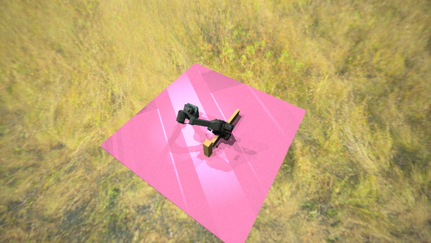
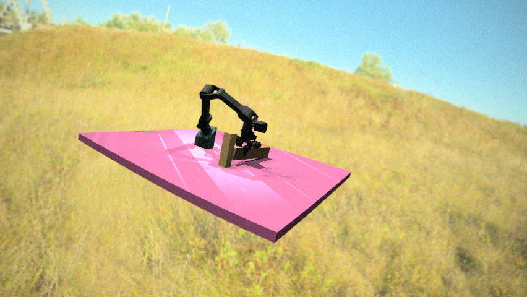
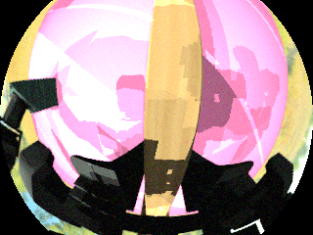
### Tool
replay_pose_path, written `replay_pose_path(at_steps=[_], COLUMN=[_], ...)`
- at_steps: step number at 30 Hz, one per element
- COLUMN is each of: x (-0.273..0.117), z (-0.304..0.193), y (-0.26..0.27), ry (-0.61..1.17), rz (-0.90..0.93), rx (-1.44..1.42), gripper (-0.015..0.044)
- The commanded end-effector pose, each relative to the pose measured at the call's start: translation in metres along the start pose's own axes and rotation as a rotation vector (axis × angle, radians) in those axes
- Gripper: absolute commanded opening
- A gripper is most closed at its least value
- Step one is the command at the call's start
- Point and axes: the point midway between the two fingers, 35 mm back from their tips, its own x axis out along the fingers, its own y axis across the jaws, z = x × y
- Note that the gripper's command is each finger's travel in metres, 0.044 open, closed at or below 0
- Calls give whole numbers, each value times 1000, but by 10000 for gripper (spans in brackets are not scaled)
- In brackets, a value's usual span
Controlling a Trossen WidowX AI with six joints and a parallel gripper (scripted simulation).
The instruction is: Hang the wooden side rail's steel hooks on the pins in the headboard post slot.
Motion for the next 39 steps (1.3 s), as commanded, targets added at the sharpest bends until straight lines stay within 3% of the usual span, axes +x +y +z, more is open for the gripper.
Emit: replay_pose_path(at_steps=[1, 39], x=[-3, -4], z=[0, -4], y=[-2, -3], ry=[1, 1], rz=[-11, -11], rx=[-6, -6], gripper=[0, 0])
